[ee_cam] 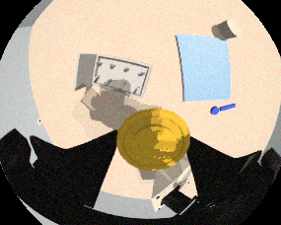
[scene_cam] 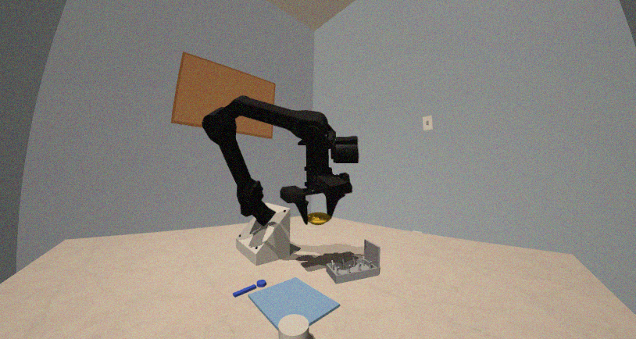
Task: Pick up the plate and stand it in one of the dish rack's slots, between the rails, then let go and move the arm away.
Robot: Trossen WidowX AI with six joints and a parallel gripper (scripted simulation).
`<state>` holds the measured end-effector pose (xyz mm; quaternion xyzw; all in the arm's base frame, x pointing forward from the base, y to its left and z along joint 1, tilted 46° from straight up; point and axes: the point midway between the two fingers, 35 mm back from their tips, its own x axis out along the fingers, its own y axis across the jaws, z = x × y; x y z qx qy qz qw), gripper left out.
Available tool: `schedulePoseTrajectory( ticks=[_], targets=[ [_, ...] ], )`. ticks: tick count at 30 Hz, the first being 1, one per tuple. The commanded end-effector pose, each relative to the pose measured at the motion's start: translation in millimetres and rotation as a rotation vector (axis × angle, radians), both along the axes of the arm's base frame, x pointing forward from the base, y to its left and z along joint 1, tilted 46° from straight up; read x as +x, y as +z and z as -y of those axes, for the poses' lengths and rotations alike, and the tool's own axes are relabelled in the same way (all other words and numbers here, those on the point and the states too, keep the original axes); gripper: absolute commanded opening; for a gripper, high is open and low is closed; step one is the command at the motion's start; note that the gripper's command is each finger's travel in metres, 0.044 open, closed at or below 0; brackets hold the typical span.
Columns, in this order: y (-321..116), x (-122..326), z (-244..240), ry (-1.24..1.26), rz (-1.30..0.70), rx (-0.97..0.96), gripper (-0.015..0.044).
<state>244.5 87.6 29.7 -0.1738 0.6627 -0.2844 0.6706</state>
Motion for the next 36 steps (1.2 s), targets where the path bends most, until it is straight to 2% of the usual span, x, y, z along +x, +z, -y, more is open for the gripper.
schedulePoseTrajectory(
  ticks=[1,19,36],
  targets=[
    [-10.2,-3.8,6.7,0.03,-0.083,0.054,0.0],
    [-47.2,-6.3,24.2,0.226,-0.313,0.383,0.0],
    [-71.7,-3.2,35.7,0.519,-0.355,0.695,0.0]
  ],
)
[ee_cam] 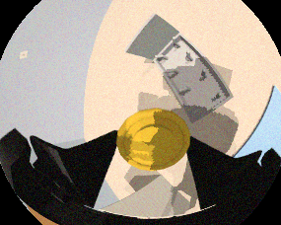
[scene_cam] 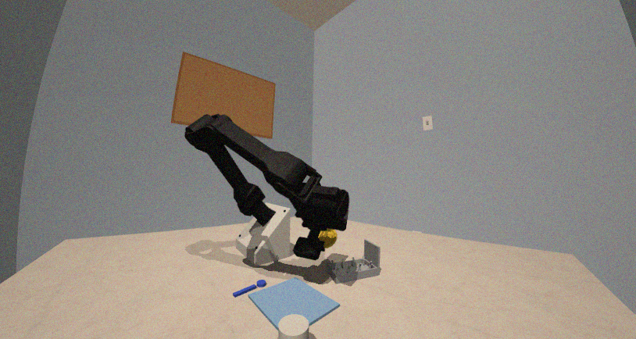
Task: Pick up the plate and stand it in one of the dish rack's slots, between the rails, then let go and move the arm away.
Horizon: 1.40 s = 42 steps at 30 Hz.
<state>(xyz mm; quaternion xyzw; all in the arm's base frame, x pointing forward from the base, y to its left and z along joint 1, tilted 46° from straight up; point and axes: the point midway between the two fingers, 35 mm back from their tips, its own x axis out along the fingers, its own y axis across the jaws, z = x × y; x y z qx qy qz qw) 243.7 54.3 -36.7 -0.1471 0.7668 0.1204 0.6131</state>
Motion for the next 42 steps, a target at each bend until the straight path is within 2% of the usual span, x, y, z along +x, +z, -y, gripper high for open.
schedulePoseTrajectory(
  ticks=[1,23,42],
  targets=[
    [-6.3,-2.1,3.0,0.07,0.003,0.095,0.0],
    [-19.5,8.4,19.3,0.452,0.239,0.461,0.0],
    [-14.9,17.1,38.8,0.834,0.61,0.577,0.0]
  ],
)
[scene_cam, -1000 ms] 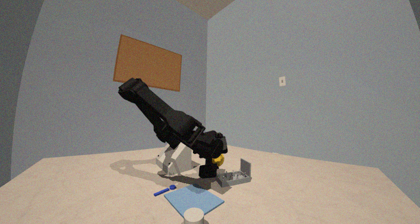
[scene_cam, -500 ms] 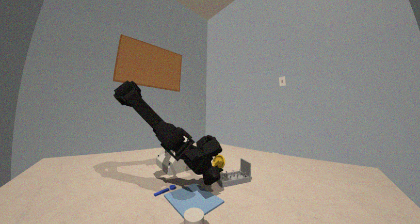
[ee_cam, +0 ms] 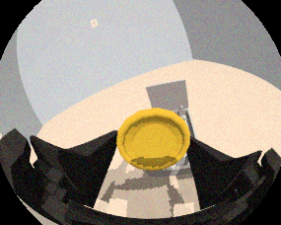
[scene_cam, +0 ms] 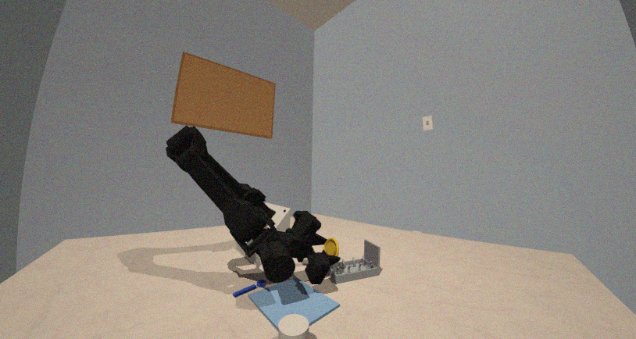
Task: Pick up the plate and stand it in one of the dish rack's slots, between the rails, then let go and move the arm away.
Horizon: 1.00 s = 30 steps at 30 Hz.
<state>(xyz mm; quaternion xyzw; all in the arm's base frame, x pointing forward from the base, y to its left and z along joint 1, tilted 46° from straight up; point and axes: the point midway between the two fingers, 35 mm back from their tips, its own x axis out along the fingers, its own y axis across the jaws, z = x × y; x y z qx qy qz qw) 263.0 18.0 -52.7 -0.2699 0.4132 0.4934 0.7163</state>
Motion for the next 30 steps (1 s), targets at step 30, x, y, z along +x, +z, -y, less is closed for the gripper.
schedulePoseTrajectory(
  ticks=[30],
  targets=[
    [0.4,7.5,6.1,0.2,0.357,0.038,0.0]
  ],
)
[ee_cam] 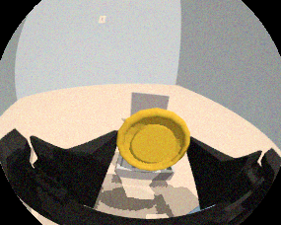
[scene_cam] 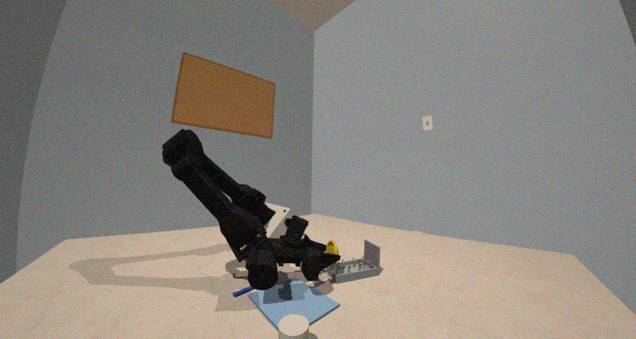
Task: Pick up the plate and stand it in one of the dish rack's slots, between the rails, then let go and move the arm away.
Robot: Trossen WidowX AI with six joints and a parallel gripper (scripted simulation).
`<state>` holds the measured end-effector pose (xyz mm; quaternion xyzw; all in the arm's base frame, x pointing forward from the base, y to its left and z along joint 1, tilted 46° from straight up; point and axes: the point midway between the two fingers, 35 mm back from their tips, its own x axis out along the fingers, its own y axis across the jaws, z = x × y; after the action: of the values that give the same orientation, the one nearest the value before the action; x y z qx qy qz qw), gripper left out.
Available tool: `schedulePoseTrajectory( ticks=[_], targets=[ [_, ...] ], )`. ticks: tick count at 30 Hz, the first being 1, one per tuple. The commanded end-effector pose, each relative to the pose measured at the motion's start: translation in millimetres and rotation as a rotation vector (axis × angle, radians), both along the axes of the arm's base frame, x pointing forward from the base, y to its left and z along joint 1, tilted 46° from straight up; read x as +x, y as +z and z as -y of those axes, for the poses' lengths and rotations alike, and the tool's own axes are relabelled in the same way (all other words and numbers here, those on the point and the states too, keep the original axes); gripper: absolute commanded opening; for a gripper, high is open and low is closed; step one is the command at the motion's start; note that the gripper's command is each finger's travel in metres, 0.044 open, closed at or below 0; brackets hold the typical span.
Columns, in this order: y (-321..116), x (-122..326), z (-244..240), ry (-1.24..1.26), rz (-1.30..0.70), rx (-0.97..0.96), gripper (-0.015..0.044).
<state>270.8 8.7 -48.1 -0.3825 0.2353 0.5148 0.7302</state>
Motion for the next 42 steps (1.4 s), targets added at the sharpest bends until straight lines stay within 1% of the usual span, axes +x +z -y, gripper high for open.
schedulePoseTrajectory(
  ticks=[1,25,30,42],
  targets=[
    [-4.2,-0.3,-3.2,-0.007,-0.012,-0.001,0.0],
    [-22.4,10.1,-21.6,0.01,0.01,0.002,0.0],
    [-35.4,11.3,-8.5,0.011,0.015,0.001,0.0],
    [-35.3,6.9,-10.6,0.005,-0.002,0.001,0.0]
  ],
)
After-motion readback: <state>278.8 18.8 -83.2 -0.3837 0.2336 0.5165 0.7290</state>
